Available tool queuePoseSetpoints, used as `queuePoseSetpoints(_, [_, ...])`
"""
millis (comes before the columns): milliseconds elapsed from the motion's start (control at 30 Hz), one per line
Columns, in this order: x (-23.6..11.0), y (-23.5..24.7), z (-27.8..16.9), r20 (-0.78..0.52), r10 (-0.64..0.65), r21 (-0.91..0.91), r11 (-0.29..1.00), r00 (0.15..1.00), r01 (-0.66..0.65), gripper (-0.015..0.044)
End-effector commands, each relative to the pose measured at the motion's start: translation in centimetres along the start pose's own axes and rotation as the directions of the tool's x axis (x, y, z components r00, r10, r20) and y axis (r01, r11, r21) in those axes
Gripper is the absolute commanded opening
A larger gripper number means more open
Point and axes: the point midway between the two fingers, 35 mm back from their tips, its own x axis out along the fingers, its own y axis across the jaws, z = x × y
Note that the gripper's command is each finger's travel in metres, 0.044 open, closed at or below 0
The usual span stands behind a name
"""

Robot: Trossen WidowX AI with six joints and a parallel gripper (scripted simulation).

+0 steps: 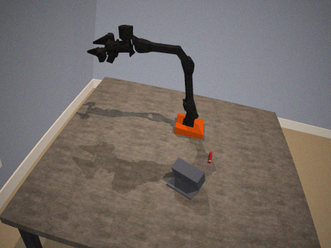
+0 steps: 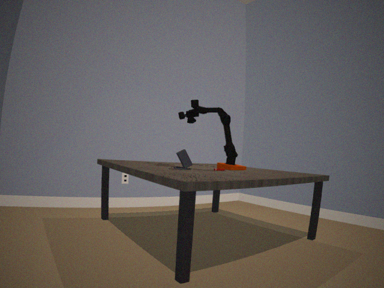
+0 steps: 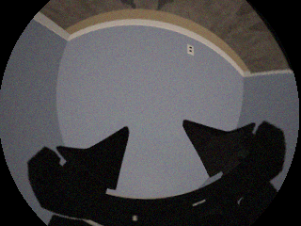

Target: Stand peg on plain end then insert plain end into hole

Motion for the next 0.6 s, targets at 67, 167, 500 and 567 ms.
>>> queuePoseSetpoints(67, [-0.2,-1.2,0.2,0.009,-0.027,-0.037,0.999,1.0,0.027,0.044])
queuePoseSetpoints(167, [-0.8,-3.7,0.6,0.027,-0.079,-0.112,0.99,0.997,0.082,0.044])
queuePoseSetpoints(500, [-3.6,-11.5,2.1,0.092,-0.246,-0.354,0.897,0.965,0.263,0.044])
queuePoseSetpoints(567, [-4.3,-13.0,2.5,0.106,-0.278,-0.4,0.867,0.955,0.297,0.044])
